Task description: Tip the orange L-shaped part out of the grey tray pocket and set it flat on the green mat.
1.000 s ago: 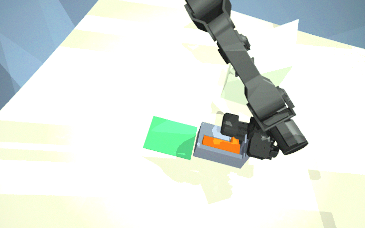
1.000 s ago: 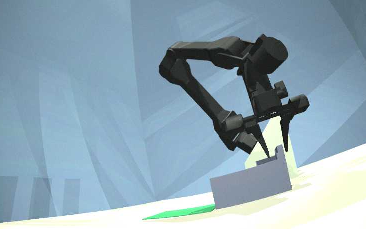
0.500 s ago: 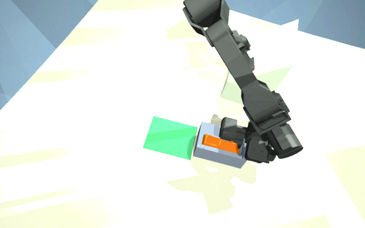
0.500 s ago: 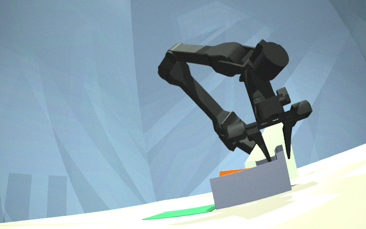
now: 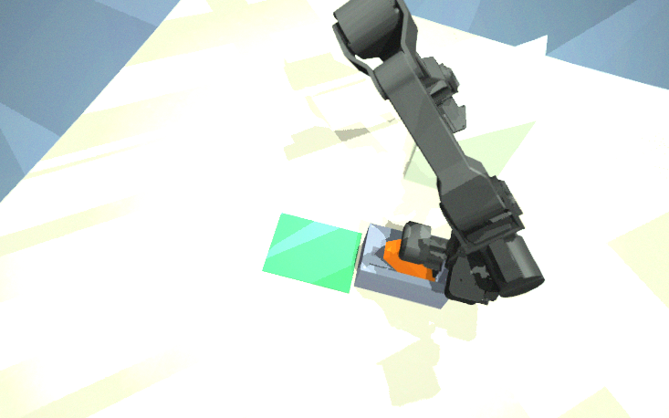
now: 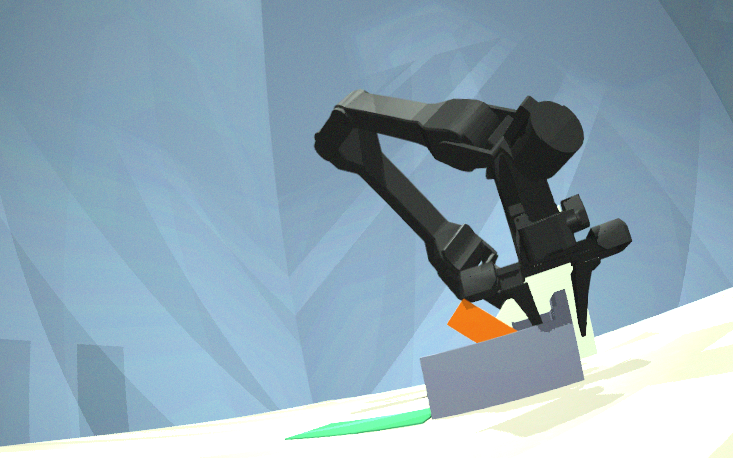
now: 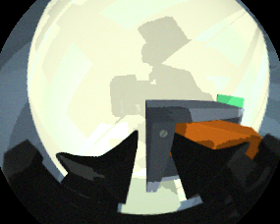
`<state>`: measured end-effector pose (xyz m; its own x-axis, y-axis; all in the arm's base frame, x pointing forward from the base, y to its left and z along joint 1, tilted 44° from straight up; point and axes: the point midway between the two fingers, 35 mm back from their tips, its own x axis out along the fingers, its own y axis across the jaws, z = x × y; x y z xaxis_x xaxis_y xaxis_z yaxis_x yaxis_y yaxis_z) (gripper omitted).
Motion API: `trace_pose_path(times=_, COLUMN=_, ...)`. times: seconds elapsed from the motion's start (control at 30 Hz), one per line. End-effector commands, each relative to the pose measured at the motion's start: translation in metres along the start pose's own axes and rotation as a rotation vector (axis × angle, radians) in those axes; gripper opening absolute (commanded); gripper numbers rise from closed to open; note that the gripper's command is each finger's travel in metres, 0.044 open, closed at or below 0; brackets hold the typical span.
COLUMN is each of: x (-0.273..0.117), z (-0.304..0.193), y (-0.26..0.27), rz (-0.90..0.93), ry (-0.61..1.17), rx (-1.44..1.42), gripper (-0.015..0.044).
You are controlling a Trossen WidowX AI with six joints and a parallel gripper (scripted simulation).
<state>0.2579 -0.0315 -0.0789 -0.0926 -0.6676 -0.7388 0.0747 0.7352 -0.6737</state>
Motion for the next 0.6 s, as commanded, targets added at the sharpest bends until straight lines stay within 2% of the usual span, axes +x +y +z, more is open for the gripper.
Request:
trace_pose_path(times=0.0, x=0.0032, z=-0.0030, y=-0.0020, rz=-0.011, ry=0.006, rx=-0.008, gripper=0.0180)
trace_pose_path(times=0.57, x=0.0013, z=-0.0008, y=-0.0001, rz=-0.003, ry=0.001, rx=-0.003, gripper=0.0180)
